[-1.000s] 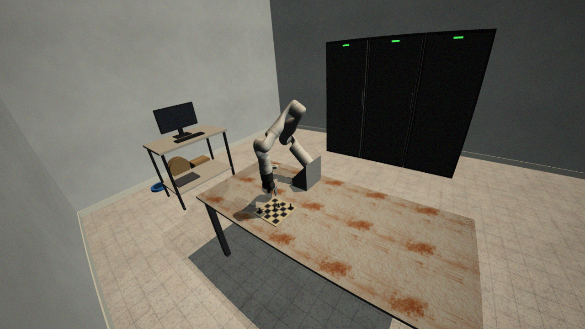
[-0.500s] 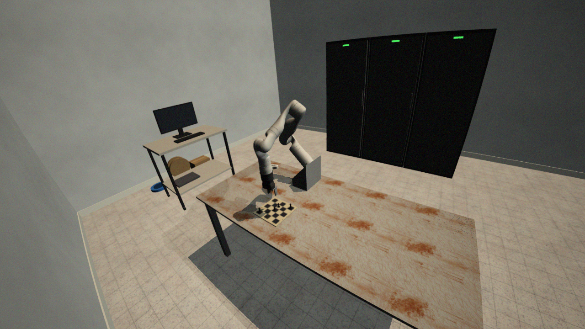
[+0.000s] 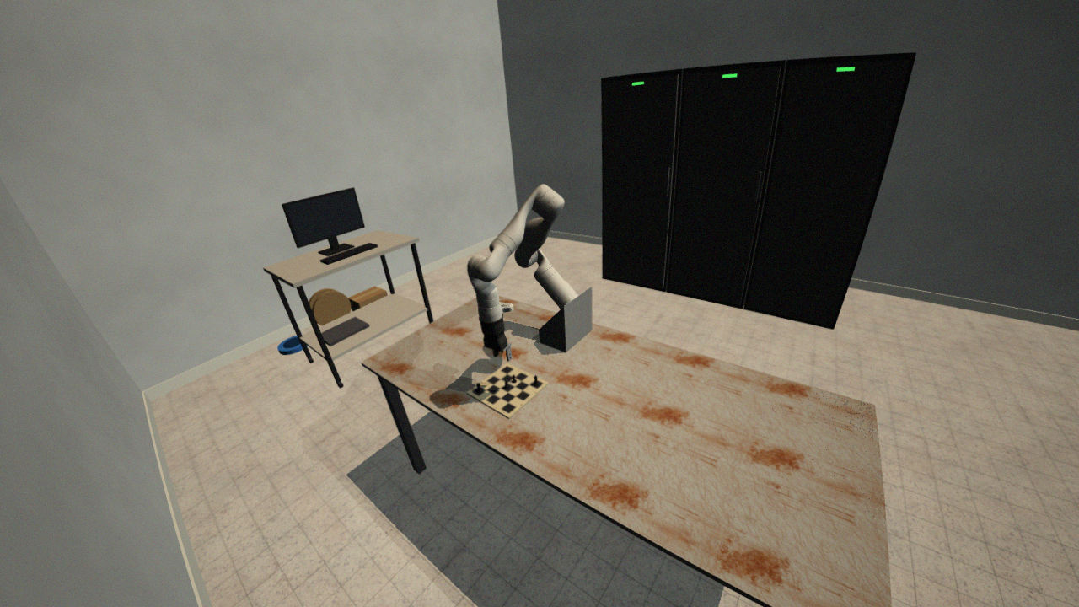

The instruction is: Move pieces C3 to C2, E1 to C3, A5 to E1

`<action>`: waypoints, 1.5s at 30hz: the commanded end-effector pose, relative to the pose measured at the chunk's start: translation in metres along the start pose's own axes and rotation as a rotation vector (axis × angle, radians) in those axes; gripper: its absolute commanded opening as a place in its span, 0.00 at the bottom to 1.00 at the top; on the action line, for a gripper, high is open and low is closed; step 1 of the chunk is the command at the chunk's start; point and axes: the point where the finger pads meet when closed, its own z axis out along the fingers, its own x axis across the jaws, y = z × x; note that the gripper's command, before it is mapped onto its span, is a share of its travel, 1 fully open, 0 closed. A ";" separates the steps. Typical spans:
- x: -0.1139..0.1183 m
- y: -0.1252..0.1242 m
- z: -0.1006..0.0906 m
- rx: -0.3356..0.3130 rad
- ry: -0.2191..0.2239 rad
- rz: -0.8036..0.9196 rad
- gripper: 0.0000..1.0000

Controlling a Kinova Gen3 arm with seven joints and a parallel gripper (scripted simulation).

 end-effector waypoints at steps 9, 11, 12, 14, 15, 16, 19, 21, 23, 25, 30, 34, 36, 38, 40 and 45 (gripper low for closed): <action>-0.003 0.000 0.000 -0.004 -0.009 -0.014 1.00; -0.003 0.000 0.000 -0.004 -0.009 -0.014 1.00; -0.003 0.000 0.000 -0.004 -0.009 -0.014 1.00; -0.003 0.000 0.000 -0.004 -0.009 -0.014 1.00; -0.003 0.000 0.000 -0.004 -0.009 -0.014 1.00; -0.003 0.000 0.000 -0.003 -0.009 -0.013 1.00; -0.003 0.000 0.000 -0.003 -0.009 -0.013 1.00; -0.003 0.000 0.000 -0.003 -0.009 -0.011 1.00; -0.003 -0.001 0.000 -0.003 -0.010 -0.008 1.00; -0.002 -0.001 0.000 -0.003 -0.010 -0.003 1.00; -0.002 -0.002 0.001 -0.001 -0.010 0.019 1.00; -0.002 -0.003 0.001 0.001 -0.011 0.051 1.00; -0.002 -0.003 0.001 0.001 -0.011 0.051 1.00; -0.001 -0.003 0.002 0.003 -0.011 0.071 1.00; -0.001 -0.004 0.003 0.004 -0.012 0.109 1.00; 0.000 -0.006 0.004 0.009 -0.014 0.186 1.00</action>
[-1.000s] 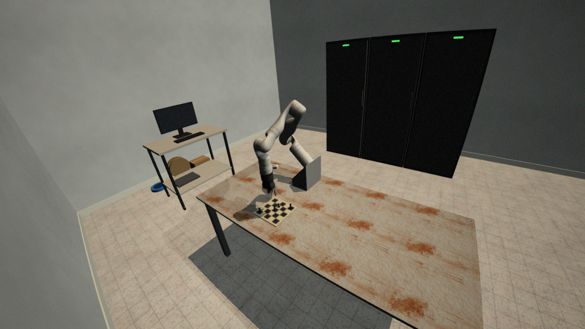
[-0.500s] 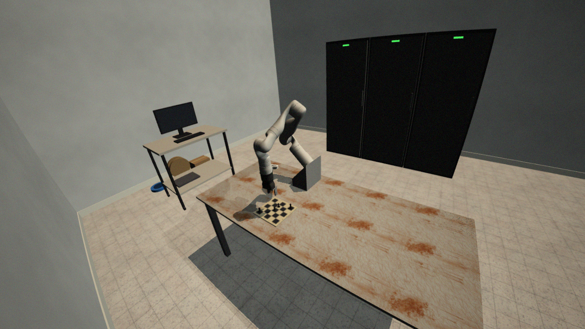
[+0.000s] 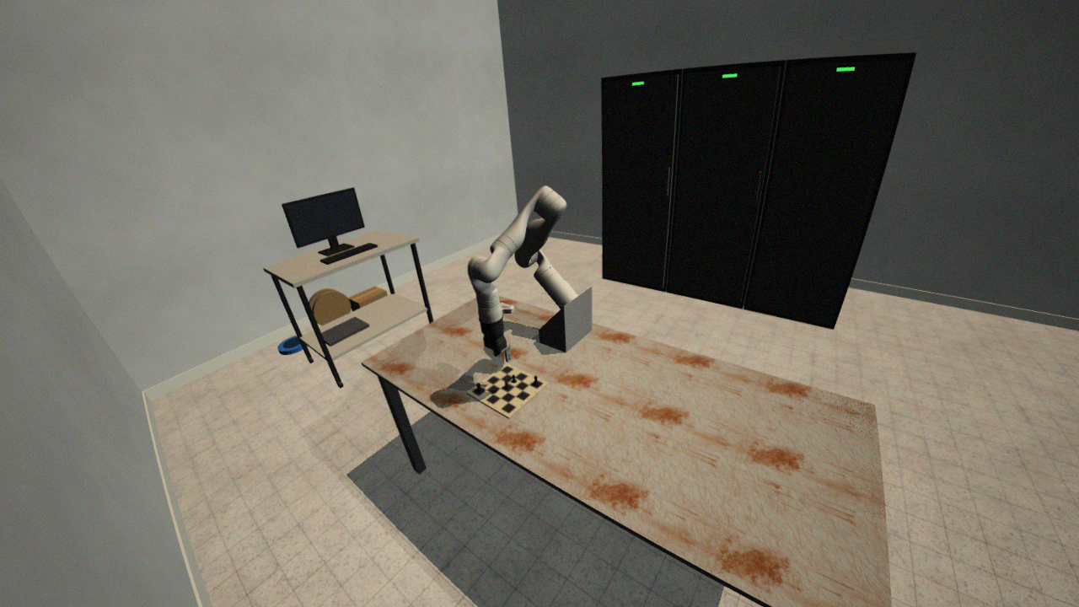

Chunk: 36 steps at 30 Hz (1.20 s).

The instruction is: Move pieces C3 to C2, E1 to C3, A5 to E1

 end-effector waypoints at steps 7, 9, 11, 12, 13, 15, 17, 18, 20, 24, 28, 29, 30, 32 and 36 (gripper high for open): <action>0.004 -0.007 0.004 0.013 -0.003 0.165 1.00; 0.004 -0.007 0.004 0.014 -0.004 0.176 1.00; 0.005 -0.009 0.005 0.016 -0.006 0.238 1.00; 0.005 -0.009 0.006 0.018 -0.007 0.264 1.00; 0.006 -0.010 0.006 0.019 -0.008 0.291 1.00; 0.006 -0.011 0.008 0.021 -0.010 0.348 1.00; 0.007 -0.012 0.009 0.024 -0.012 0.408 1.00; 0.007 -0.013 0.010 0.025 -0.013 0.439 1.00; 0.008 -0.014 0.011 0.027 -0.016 0.503 1.00; 0.010 -0.015 0.013 0.030 -0.020 0.605 1.00; 0.011 -0.016 0.015 0.032 -0.024 0.713 1.00; 0.011 -0.016 0.016 0.033 -0.025 0.750 1.00; 0.012 -0.016 0.017 0.033 -0.026 0.788 1.00; 0.012 -0.017 0.018 0.034 -0.029 0.865 1.00; 0.014 -0.017 0.021 0.035 -0.035 1.024 1.00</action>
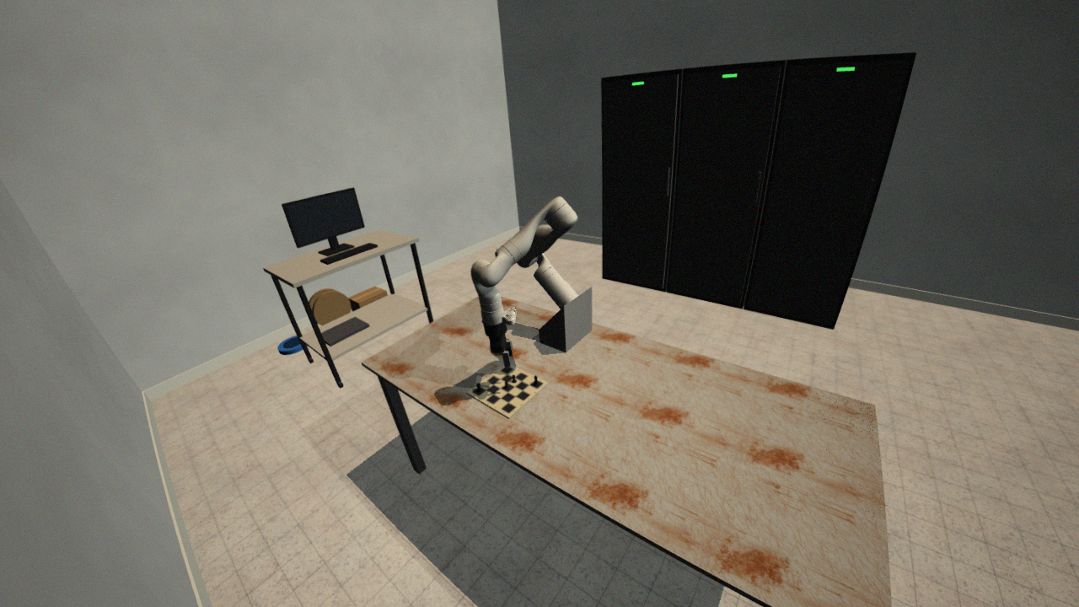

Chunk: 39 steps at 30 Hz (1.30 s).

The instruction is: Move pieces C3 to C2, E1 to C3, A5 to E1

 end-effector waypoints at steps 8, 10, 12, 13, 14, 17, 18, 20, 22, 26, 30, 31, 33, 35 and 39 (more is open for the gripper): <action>0.001 -0.004 0.008 -0.001 -0.013 0.337 1.00; 0.001 -0.004 0.009 -0.001 -0.013 0.421 1.00; 0.002 -0.004 0.010 -0.001 -0.012 0.505 1.00; 0.002 -0.003 0.011 -0.001 -0.012 0.547 1.00; 0.003 -0.003 0.012 -0.001 -0.012 0.589 1.00; 0.004 -0.002 0.013 -0.001 -0.011 0.714 1.00; 0.004 -0.002 0.014 -0.001 -0.010 0.755 1.00; 0.005 -0.001 0.015 -0.001 -0.009 0.837 1.00; 0.005 0.000 0.016 -0.001 -0.008 0.878 1.00; 0.006 0.002 0.018 -0.001 -0.006 0.998 1.00; 0.007 0.004 0.019 0.001 -0.001 1.152 1.00; 0.007 0.005 0.020 0.001 0.000 1.189 1.00; 0.007 0.006 0.021 0.003 0.003 1.262 1.00; 0.008 0.007 0.022 0.004 0.005 1.332 1.00; 0.008 0.009 0.023 0.007 0.009 1.432 1.00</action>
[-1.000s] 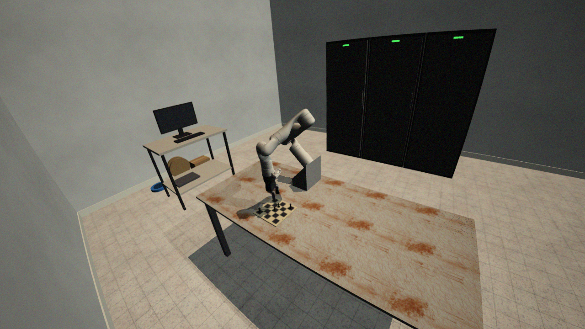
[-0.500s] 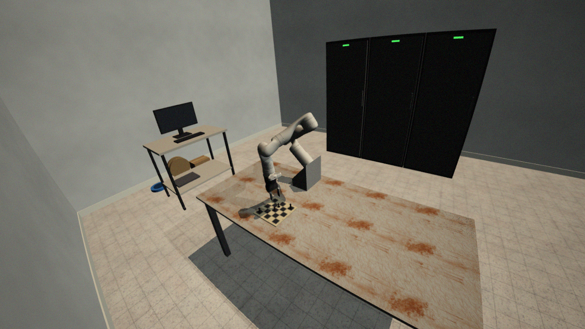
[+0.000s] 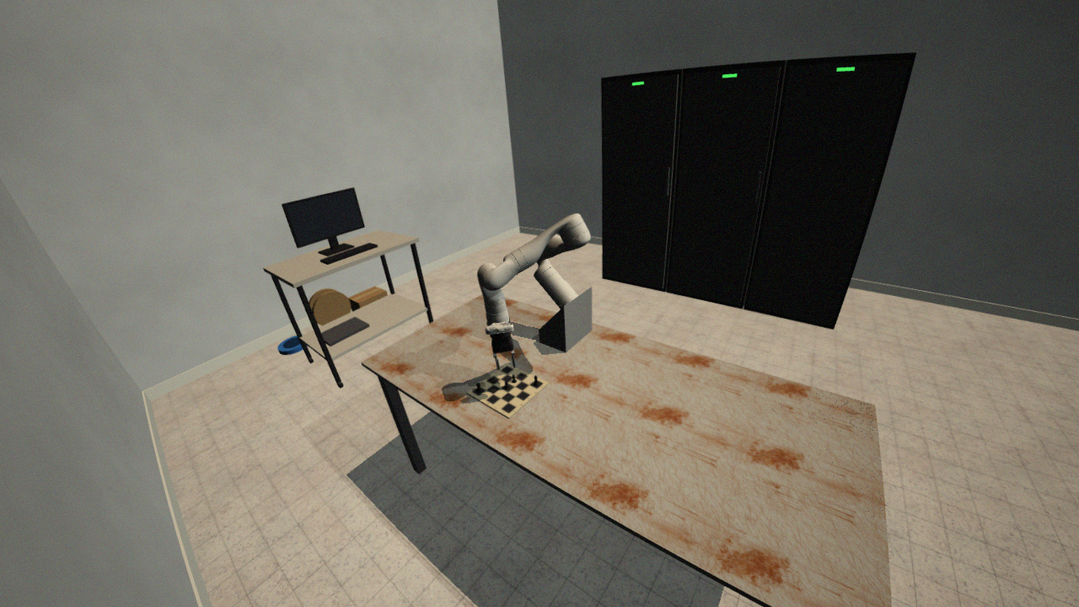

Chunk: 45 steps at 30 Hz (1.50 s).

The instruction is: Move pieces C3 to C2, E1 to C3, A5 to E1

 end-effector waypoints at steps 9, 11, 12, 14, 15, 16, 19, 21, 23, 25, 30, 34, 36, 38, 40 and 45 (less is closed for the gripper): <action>0.003 0.000 0.003 0.011 0.006 0.285 1.00; 0.004 0.001 0.003 0.014 0.006 0.335 1.00; 0.004 0.001 0.003 0.016 0.007 0.358 1.00; 0.005 0.001 0.003 0.019 0.007 0.403 1.00; 0.005 0.001 0.004 0.020 0.007 0.424 1.00; 0.005 0.001 0.004 0.022 0.008 0.445 1.00; 0.005 0.000 0.003 0.024 0.008 0.446 1.00; 0.006 0.002 0.004 0.026 0.008 0.500 1.00; 0.007 0.002 0.004 0.028 0.008 0.532 1.00; 0.007 0.002 0.004 0.031 0.009 0.550 1.00; 0.008 0.002 0.004 0.035 0.009 0.602 1.00; 0.008 0.002 0.004 0.037 0.009 0.627 1.00; 0.008 0.002 0.004 0.038 0.009 0.632 1.00; 0.008 0.002 0.005 0.039 0.009 0.645 1.00; 0.009 0.002 0.005 0.040 0.009 0.654 1.00; 0.009 0.002 0.005 0.041 0.009 0.666 1.00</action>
